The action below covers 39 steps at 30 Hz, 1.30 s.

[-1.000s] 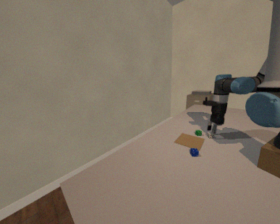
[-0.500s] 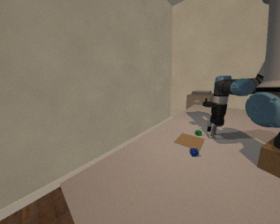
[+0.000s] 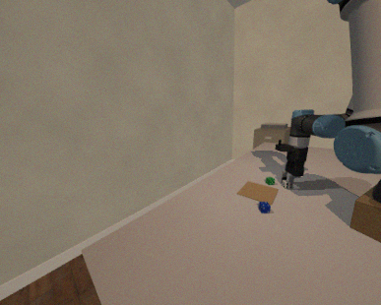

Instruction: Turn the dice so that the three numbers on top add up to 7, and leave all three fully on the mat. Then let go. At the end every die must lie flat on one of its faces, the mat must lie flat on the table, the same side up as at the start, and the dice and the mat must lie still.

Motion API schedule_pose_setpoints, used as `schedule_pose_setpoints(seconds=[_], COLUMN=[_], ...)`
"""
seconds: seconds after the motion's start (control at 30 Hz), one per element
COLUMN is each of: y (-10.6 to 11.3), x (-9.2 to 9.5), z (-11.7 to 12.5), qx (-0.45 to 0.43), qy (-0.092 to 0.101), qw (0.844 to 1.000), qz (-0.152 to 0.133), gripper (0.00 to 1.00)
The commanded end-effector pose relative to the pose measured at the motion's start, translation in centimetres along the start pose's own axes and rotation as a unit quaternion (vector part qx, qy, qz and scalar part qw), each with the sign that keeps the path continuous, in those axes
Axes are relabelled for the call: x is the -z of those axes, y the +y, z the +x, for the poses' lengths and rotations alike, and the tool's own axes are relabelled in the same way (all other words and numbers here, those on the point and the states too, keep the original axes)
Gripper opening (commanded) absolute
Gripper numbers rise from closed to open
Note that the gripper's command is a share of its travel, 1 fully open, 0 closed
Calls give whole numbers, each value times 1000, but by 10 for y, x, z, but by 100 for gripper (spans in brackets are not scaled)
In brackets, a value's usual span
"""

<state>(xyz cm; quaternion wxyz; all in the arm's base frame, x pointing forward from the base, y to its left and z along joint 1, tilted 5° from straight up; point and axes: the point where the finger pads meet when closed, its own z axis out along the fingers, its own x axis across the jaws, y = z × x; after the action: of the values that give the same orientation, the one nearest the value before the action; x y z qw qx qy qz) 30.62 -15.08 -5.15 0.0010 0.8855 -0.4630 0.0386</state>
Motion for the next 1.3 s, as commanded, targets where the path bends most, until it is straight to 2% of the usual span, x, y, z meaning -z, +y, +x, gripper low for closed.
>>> schedule_pose_setpoints(seconds=[0.0, 1.23, 1.27], y=[0, 0, 0], x=[-3, -3, -3], z=[1, 1, 1], qx=[0, 0, 0], qy=[2, 2, 2], qw=[1000, 1000, 1000], qz=[0, 0, 0], gripper=[87, 87, 57])
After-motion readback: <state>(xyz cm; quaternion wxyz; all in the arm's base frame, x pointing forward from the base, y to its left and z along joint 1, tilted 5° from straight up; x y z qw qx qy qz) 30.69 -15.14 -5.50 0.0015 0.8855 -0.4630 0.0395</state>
